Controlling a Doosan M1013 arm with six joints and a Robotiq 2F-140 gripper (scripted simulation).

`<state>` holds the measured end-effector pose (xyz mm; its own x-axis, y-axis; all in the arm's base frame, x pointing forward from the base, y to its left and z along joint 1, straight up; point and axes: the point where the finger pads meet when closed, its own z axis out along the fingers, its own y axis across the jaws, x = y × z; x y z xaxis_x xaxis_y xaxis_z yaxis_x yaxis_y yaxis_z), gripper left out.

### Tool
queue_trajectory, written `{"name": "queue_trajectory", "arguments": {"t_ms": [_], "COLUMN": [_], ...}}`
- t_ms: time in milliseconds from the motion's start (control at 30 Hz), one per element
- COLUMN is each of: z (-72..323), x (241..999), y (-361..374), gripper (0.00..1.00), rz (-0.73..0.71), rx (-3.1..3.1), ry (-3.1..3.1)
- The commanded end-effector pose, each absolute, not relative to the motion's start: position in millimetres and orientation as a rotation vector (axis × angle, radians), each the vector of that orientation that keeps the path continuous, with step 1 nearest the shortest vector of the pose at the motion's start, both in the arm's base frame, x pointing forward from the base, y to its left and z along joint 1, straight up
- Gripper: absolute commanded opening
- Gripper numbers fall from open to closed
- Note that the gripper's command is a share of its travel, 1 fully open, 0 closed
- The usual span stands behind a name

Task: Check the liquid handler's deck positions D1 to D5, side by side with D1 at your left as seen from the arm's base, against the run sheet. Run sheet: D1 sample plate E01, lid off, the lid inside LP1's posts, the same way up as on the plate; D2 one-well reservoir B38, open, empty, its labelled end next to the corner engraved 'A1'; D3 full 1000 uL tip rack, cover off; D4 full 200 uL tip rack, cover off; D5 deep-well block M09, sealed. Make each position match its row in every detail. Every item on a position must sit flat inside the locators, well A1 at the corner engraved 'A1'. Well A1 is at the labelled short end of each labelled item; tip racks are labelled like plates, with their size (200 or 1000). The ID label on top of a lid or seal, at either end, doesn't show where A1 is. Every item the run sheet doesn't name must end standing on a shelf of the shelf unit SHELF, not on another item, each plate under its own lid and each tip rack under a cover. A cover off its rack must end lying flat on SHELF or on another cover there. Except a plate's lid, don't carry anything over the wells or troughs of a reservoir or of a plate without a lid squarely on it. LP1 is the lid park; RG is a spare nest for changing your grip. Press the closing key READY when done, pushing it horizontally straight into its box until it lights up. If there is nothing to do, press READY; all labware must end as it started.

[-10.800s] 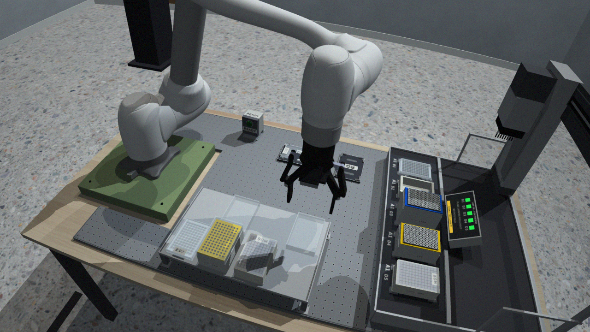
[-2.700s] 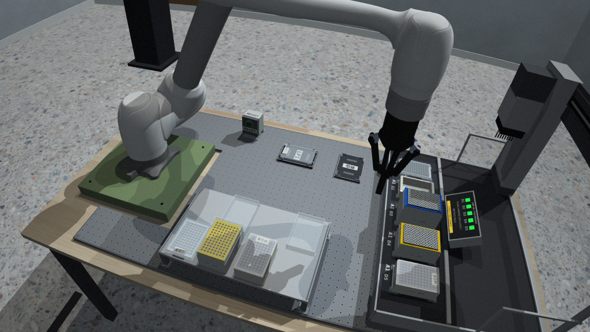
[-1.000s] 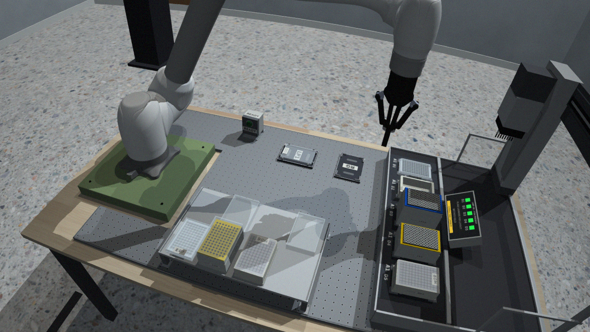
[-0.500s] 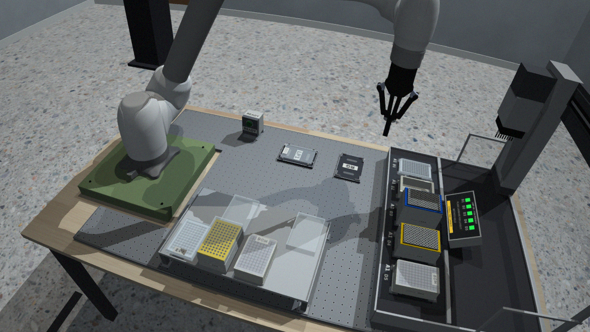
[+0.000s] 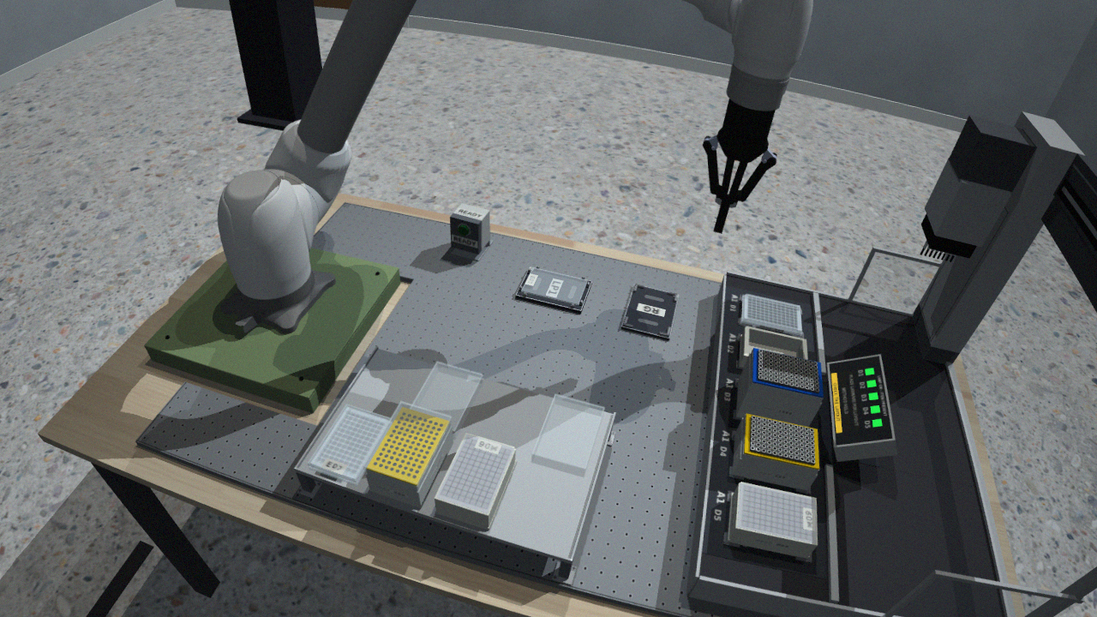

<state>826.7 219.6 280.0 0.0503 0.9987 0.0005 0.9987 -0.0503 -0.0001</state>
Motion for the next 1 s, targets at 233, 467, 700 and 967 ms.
{"name": "queue_trajectory", "arguments": {"t_ms": [233,467,700,967], "z": [281.5,281.5,281.4,281.3], "x": [820.9,791.0,756.0,726.1], "y": [249.5,248.3,247.0,245.9], "gripper": [0.1,0.1,0.1,0.1], "rz": [-0.003,-0.003,-0.003,-0.003], "rx": [-2.277,-2.277,-2.277,-2.277], "ry": [-2.165,-2.165,-2.165,-2.165]}}
